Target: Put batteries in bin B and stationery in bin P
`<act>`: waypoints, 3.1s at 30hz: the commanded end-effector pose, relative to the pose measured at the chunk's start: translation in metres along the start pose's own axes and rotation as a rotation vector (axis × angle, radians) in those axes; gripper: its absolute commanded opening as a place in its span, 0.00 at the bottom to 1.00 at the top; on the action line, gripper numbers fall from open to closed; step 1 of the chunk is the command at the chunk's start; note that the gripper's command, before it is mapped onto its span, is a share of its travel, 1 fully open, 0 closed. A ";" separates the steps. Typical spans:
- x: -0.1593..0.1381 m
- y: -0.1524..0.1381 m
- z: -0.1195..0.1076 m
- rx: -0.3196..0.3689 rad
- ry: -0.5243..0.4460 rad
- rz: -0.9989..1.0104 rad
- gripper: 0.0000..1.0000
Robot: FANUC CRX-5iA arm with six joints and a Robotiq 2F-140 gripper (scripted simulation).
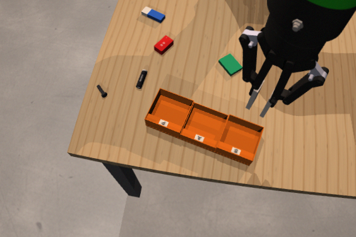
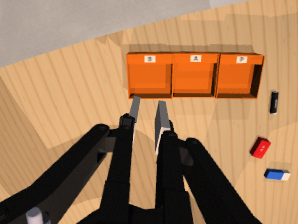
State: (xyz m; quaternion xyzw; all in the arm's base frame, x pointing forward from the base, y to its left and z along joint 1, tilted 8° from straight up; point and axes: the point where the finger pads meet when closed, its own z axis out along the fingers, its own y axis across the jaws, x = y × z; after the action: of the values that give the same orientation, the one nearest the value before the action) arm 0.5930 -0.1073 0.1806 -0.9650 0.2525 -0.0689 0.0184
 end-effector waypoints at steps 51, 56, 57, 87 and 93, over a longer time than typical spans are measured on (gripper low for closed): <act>-0.174 0.335 0.100 0.000 0.000 1.543 0.31; -0.186 0.356 0.106 0.000 0.000 1.543 0.31; -0.189 0.363 0.108 0.000 0.000 1.543 0.31; -0.195 0.375 0.112 0.000 0.000 1.543 0.31; -0.195 0.375 0.112 0.000 0.000 1.543 0.31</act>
State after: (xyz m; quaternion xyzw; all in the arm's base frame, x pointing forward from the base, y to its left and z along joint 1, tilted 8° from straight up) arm 0.2584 -0.3384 0.0192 -0.5158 0.8538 -0.0364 0.0612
